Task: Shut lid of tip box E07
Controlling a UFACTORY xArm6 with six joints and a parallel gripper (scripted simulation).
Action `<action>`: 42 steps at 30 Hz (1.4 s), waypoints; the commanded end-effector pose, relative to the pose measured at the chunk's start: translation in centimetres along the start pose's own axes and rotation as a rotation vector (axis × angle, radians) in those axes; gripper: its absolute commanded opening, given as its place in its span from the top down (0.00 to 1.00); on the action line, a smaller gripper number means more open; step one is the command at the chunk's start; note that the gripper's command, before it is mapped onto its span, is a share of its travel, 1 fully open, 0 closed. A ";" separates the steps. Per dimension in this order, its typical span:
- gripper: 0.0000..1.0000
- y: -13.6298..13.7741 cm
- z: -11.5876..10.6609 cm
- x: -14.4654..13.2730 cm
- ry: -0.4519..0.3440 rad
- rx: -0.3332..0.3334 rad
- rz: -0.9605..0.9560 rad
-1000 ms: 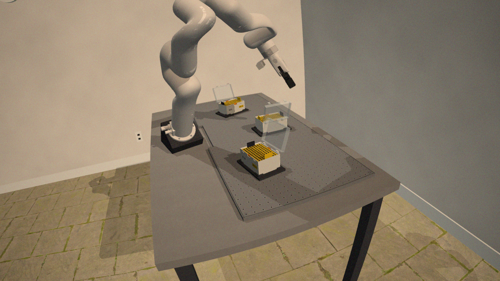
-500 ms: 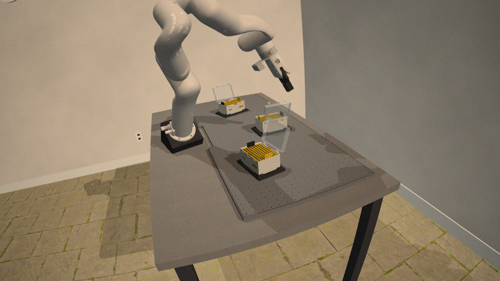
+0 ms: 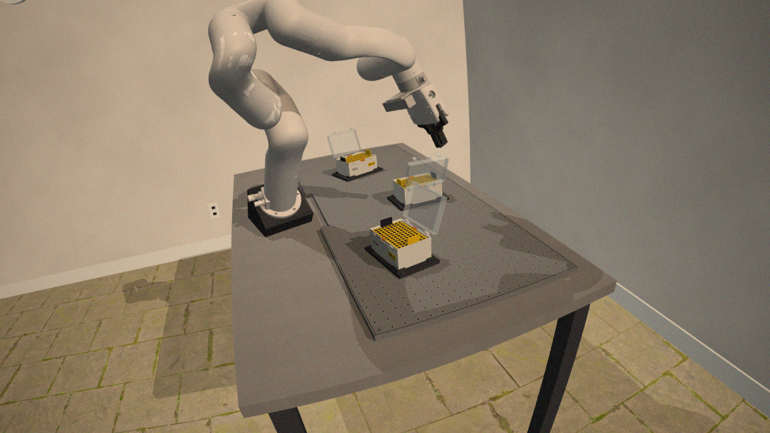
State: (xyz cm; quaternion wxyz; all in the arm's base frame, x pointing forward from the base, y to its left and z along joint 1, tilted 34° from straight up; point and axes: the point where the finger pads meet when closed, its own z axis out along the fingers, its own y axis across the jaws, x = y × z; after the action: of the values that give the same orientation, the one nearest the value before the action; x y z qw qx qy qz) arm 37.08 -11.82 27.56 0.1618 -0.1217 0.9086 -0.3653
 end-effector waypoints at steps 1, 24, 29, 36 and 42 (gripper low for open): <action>1.00 -1.1 -0.5 1.5 0.020 -0.104 -0.201; 1.00 -1.1 -0.5 1.5 0.096 -0.262 -0.810; 1.00 -1.1 -0.5 1.5 0.116 -0.303 -0.970; 1.00 -1.1 -0.5 1.5 0.139 -0.352 -1.163; 1.00 -1.1 -0.5 1.5 0.151 -0.375 -1.254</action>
State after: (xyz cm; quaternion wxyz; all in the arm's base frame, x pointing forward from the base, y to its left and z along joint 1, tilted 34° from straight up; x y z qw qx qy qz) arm 35.53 -12.76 28.23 -0.1571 -0.6105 0.7376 -0.2419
